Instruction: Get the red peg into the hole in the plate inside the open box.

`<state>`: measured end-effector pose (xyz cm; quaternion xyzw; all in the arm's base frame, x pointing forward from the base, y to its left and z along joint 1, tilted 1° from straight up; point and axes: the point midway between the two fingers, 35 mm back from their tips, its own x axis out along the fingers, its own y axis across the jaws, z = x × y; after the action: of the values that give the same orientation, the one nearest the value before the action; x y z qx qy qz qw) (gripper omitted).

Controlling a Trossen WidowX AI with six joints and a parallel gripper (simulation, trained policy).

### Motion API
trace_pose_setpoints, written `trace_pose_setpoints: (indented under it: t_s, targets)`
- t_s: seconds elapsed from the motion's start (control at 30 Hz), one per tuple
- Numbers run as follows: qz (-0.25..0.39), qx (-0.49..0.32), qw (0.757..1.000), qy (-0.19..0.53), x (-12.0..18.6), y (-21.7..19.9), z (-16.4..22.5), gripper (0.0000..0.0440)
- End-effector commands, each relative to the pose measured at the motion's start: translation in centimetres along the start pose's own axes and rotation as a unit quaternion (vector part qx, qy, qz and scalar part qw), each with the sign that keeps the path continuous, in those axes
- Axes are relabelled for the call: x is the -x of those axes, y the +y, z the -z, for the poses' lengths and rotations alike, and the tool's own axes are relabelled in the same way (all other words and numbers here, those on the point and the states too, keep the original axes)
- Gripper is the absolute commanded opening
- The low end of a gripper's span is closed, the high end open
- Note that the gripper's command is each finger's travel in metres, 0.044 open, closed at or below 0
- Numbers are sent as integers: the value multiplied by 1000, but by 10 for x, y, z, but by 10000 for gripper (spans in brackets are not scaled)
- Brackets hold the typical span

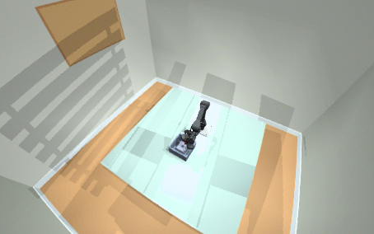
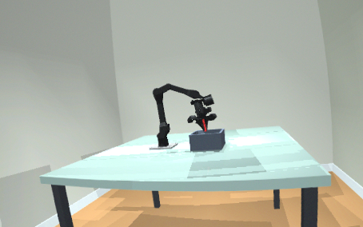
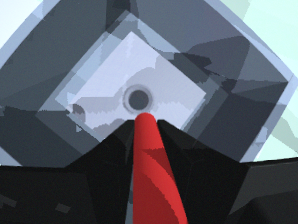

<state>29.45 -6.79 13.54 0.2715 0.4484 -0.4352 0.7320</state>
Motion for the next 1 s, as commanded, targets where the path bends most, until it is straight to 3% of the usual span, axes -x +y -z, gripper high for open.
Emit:
trace_pose_setpoints:
  t_s: [0.0, 0.47, 0.57, 0.73, 0.97]
  targets:
    - [2, 14, 1000, 10, -12, 0, -3, 1]
    - [-16, 80, 996, 45, -44, 1, -4, 2]
    - [-18, 93, 994, 55, -50, 1, -2, 39]
    - [-22, 100, 992, 69, -56, 1, -3, 157]
    - [-23, 129, 988, 83, -50, 2, -12, 167]
